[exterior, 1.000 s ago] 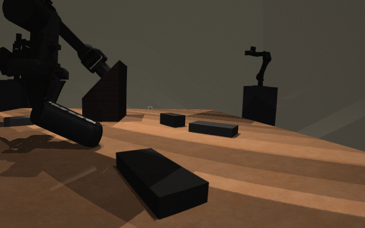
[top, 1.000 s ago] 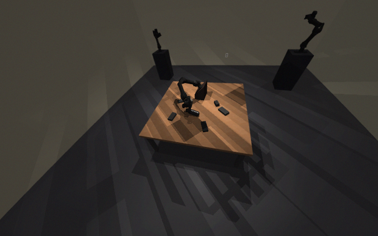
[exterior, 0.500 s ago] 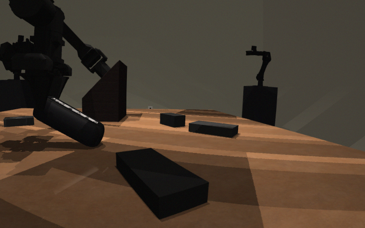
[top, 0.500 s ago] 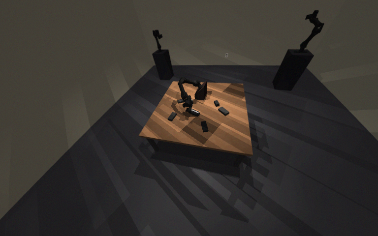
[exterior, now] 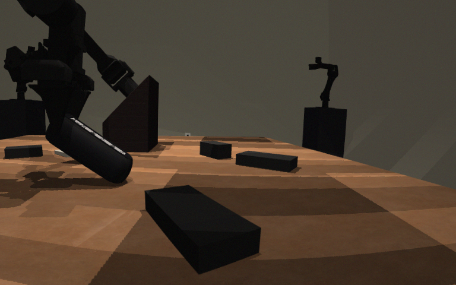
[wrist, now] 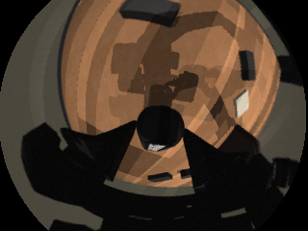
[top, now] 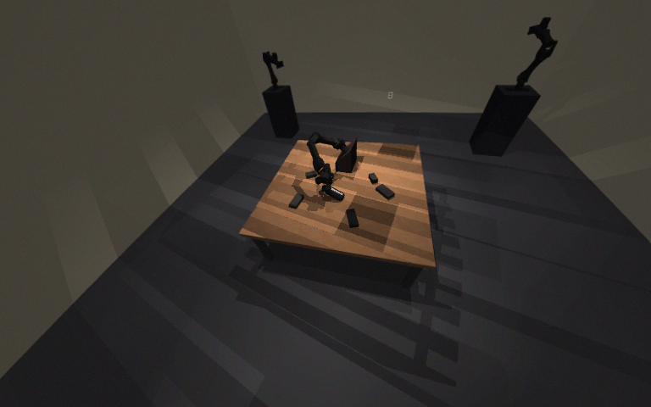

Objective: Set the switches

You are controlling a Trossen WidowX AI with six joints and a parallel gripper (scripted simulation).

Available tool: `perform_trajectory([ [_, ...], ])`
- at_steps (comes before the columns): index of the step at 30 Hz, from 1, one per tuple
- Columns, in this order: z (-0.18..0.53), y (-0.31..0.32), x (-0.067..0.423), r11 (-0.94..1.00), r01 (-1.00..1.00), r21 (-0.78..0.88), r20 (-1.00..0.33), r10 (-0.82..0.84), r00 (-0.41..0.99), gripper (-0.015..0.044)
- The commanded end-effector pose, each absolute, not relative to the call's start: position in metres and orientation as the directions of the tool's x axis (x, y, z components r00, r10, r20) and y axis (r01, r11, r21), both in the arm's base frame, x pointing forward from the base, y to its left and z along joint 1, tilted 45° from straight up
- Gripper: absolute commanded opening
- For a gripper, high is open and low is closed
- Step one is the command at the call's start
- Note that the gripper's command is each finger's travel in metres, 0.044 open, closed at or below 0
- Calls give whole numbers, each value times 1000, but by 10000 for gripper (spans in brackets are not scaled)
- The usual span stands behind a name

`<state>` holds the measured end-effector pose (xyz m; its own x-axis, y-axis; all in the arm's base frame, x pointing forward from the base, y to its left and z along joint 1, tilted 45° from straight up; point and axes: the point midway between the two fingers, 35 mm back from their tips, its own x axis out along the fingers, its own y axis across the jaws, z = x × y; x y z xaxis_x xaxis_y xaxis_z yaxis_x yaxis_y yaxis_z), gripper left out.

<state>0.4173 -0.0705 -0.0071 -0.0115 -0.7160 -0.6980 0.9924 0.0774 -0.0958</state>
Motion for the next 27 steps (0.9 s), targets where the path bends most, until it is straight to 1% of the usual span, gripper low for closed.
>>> perform_trajectory([
  [1, -8, -62, 418, 84, 992, -93, -704, -710, -6, 335],
  [27, -10, -46, 415, 84, 992, -93, -705, -709, -6, 335],
])
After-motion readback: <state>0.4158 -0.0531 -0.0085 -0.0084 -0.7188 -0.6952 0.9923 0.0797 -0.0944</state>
